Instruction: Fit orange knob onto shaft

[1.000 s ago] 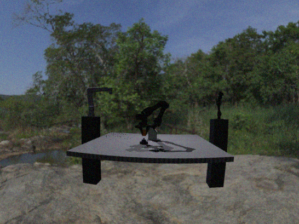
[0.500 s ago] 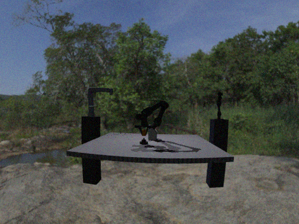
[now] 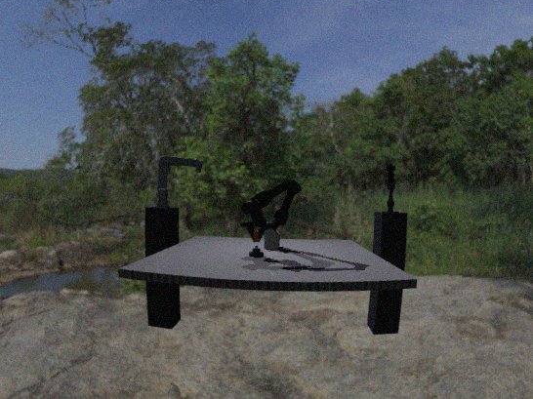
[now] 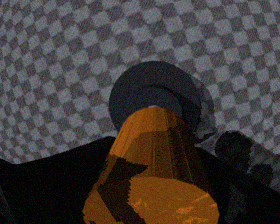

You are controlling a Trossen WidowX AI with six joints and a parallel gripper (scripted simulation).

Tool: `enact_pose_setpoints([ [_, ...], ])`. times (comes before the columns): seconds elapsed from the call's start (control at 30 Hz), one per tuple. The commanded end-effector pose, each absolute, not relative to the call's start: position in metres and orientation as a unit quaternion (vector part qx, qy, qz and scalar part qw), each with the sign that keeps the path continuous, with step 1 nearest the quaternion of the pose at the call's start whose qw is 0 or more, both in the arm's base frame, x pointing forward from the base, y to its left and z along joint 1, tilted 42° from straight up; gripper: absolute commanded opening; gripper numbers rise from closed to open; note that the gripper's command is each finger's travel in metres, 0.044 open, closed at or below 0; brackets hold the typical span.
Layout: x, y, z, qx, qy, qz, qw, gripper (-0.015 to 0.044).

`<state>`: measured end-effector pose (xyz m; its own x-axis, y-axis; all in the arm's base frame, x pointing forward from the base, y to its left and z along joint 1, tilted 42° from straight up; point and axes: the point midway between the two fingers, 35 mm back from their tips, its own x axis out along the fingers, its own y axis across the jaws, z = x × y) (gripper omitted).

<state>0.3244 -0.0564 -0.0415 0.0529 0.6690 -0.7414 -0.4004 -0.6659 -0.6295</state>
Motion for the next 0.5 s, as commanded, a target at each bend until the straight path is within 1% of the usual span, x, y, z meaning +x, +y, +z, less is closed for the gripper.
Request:
enact_pose_setpoints([
  [0.0, 0.3231, -0.0572, -0.0412, -0.59, -0.074, 0.684, 0.423, 0.0],
  [0.1, 0.3205, -0.0567, -0.0411, -0.58, -0.059, 0.686, 0.435, 0.0],
  [0.47, 0.3224, -0.0574, -0.0414, -0.58, -0.059, 0.686, 0.435, 0.0],
])
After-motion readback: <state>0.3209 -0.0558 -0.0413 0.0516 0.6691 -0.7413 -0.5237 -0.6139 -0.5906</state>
